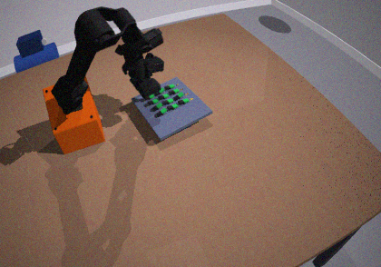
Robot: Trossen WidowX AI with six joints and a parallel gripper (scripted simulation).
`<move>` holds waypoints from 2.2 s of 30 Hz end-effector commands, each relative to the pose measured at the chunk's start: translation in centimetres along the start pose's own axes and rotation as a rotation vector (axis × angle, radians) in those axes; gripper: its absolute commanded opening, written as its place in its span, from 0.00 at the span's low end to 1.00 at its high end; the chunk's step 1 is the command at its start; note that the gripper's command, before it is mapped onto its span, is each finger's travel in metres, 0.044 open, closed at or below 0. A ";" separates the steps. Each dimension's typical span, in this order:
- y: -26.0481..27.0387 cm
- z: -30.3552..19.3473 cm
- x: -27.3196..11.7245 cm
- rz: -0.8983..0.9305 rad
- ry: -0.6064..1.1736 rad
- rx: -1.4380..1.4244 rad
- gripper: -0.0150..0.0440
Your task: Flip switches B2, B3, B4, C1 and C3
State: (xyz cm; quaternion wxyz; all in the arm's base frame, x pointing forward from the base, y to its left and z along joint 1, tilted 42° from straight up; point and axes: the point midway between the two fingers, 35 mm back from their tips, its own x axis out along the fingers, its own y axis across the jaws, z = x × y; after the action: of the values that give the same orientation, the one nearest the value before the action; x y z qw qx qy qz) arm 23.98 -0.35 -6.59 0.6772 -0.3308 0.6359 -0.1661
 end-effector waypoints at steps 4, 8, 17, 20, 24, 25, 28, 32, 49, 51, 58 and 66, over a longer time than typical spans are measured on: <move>-0.1 0.0 0.0 -0.005 -0.001 -0.004 0.25; -0.1 0.0 0.0 -0.005 -0.001 -0.004 0.25; -0.1 0.0 0.1 -0.005 -0.001 -0.004 0.25; -0.1 0.0 0.1 -0.005 -0.001 -0.004 0.25; -0.1 0.0 0.2 -0.005 -0.001 -0.004 0.25; -0.1 0.0 0.2 -0.005 -0.001 -0.004 0.25; -0.1 0.0 0.2 -0.005 -0.001 -0.004 0.25; -0.1 0.0 0.3 -0.006 -0.001 -0.004 0.25; -0.1 0.0 0.5 -0.006 -0.001 -0.004 0.25; -0.1 0.0 0.5 -0.006 -0.001 -0.004 0.25; -0.1 -0.1 0.6 -0.006 -0.001 -0.004 0.25; 0.1 0.4 -3.9 0.002 0.017 -0.003 0.25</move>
State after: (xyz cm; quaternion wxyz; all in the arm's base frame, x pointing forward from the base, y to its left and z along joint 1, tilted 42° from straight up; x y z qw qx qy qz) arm 23.53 -0.12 -6.14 0.6663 -0.3360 0.6440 -0.1685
